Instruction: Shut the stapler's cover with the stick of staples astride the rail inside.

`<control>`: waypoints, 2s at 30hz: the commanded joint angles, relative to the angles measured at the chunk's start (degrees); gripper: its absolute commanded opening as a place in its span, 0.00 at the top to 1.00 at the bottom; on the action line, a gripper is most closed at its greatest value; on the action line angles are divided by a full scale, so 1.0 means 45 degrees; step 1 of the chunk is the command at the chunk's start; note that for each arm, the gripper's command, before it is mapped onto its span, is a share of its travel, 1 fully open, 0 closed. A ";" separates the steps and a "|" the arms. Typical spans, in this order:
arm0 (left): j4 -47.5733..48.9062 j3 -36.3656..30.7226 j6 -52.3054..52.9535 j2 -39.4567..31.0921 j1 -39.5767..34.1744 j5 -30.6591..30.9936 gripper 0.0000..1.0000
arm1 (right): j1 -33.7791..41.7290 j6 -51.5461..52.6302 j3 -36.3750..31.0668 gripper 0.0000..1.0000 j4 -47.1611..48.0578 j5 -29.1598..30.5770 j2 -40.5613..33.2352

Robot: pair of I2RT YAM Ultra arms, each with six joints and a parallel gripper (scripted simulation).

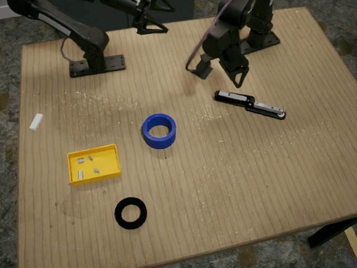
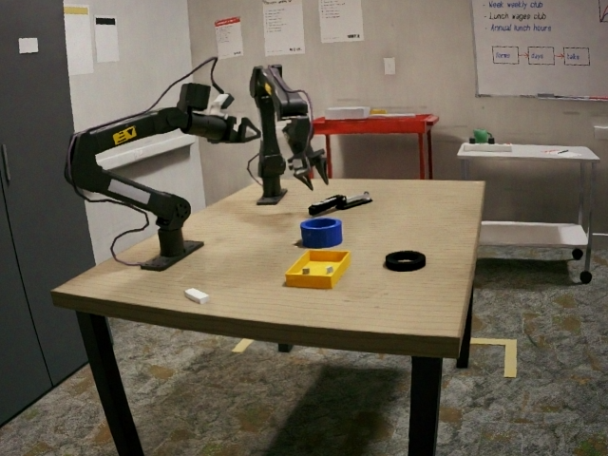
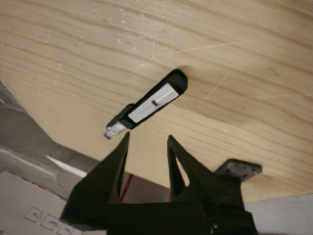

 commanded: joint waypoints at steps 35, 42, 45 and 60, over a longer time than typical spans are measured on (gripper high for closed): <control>-0.3958 0.4483 0.4573 0.5121 -0.1510 -0.2515 0.50 | -0.0037 -0.0016 0.0050 0.00 -0.0013 -0.0032 -0.0161; -0.3555 0.4149 0.4732 0.5112 -0.1367 -0.2554 0.50 | -0.0037 -0.0016 0.0050 0.00 -0.0013 -0.0032 -0.0161; -0.3306 0.3949 0.4831 0.5107 -0.1280 -0.2581 0.50 | -0.0037 -0.0016 0.0050 0.00 -0.0013 -0.0032 -0.0161; -0.2237 0.3131 0.5267 0.5246 -0.0898 -0.2683 0.50 | -0.0037 -0.0016 0.0050 0.00 -0.0013 -0.0032 -0.0161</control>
